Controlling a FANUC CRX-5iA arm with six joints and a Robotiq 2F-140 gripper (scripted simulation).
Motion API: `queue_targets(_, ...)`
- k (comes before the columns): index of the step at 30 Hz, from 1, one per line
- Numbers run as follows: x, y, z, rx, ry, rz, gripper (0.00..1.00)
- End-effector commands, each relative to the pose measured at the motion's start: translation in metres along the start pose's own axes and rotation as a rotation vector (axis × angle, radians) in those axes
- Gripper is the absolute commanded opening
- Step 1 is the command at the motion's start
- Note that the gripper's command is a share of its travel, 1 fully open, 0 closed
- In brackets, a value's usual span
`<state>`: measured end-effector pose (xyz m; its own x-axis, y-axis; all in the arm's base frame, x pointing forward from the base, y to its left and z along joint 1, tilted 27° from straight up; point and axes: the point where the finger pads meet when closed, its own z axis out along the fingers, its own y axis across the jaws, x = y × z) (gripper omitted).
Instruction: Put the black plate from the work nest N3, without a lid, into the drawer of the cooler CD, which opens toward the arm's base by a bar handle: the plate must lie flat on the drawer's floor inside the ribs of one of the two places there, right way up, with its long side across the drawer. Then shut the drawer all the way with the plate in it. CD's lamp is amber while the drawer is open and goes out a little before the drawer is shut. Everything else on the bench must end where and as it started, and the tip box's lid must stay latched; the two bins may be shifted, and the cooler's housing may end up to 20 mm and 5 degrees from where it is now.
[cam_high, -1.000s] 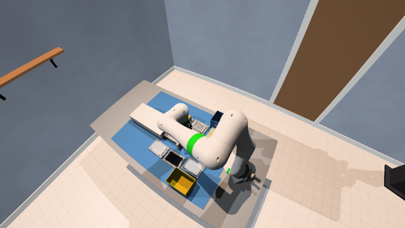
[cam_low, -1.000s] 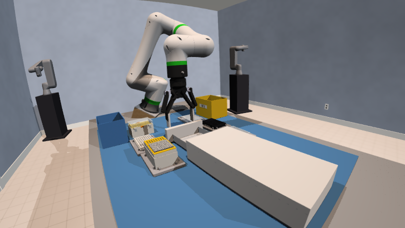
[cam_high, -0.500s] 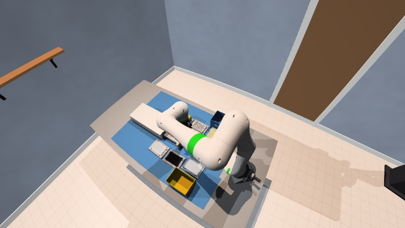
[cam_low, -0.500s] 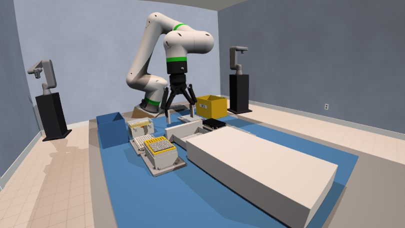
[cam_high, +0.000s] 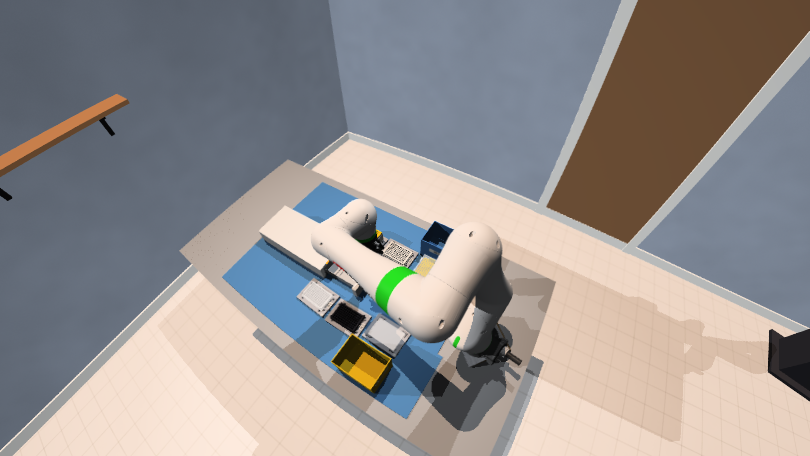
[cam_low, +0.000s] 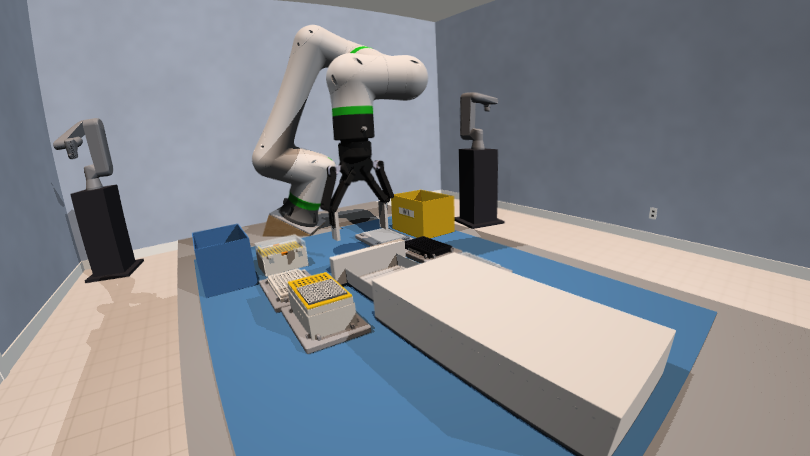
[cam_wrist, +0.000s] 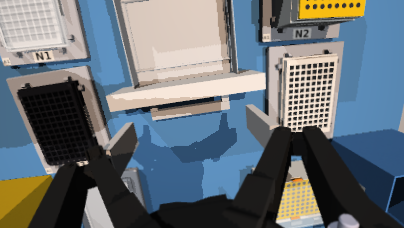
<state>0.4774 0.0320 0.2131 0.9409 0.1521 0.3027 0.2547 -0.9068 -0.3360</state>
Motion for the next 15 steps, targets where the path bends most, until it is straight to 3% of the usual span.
queue_targets(1,0.000,0.000,-0.003,0.000,0.000,0.000,0.87)
queue_targets(15,0.000,0.000,-0.019,0.000,0.000,0.000,0.87)
